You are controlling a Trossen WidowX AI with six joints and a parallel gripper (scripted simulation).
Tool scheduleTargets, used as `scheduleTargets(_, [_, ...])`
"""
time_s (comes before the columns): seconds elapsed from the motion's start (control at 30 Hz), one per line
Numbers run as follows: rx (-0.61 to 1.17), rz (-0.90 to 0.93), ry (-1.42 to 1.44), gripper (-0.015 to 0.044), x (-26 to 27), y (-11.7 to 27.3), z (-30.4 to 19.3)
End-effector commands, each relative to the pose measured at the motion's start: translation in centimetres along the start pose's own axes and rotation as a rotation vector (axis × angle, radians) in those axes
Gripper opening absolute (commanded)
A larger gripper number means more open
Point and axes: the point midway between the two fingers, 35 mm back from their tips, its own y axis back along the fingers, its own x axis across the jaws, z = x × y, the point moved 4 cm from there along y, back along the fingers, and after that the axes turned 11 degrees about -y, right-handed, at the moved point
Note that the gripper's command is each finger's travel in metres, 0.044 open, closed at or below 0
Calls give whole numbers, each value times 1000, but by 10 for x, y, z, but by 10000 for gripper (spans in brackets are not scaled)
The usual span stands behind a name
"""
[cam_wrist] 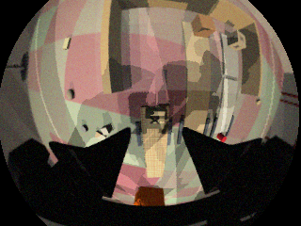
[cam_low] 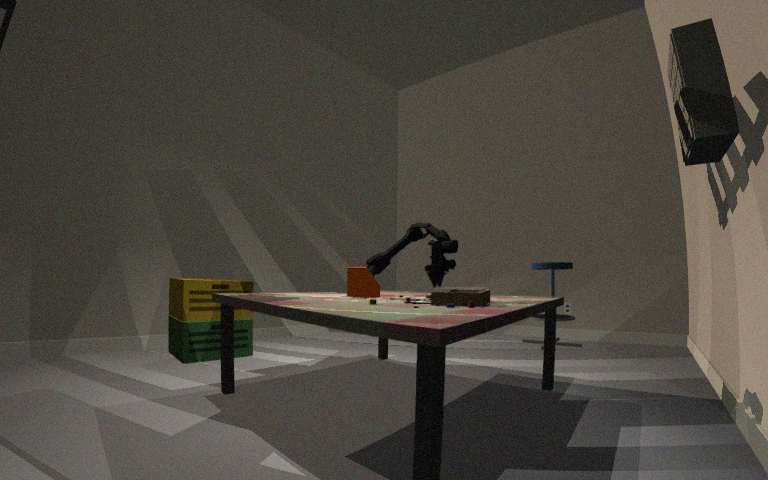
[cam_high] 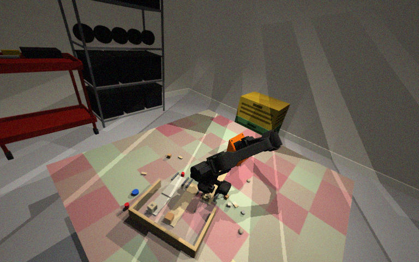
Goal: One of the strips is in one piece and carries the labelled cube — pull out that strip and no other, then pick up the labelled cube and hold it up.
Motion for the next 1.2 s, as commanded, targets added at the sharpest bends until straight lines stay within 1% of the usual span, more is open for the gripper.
scheduleTargets(0.0, [4,5,-6,250,0,-8,2])
scheduleTargets(0.87, [3,8,-6,250,2,-50,2])
scheduleTargets(1.1, [3,8,-6,250,2,-53,1])
scheduleTargets(1.17, [1,3,2,198,2,-51,3])
